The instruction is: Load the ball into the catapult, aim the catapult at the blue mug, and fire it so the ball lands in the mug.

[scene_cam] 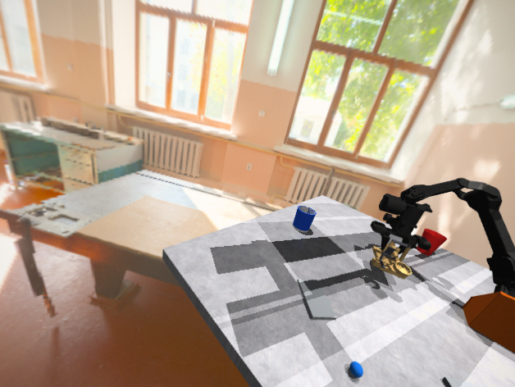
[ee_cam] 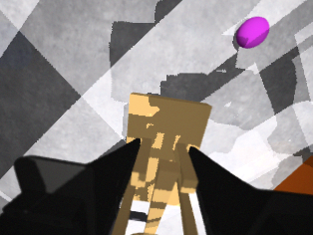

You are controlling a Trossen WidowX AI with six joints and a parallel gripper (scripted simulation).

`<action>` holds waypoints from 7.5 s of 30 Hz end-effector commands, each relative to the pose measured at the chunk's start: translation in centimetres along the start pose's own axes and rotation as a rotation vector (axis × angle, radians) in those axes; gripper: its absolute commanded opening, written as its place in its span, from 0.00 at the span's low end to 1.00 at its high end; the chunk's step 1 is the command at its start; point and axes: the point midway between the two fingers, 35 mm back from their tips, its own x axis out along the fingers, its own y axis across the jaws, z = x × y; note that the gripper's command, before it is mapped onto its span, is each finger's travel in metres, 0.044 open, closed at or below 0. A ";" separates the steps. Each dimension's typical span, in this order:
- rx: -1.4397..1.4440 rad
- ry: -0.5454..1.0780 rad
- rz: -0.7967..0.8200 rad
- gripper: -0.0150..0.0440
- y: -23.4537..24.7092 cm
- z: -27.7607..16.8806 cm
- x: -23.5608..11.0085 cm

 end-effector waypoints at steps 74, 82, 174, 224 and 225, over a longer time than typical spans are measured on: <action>-0.373 -0.002 0.002 1.00 5.9 2.6 -5.0; -0.380 -0.009 0.012 1.00 6.2 2.3 -4.4; -0.974 -0.011 0.006 0.25 6.4 2.3 0.0; -1.290 -0.006 0.001 0.25 7.8 0.9 4.7; -1.290 -0.006 0.001 0.25 7.8 0.9 4.7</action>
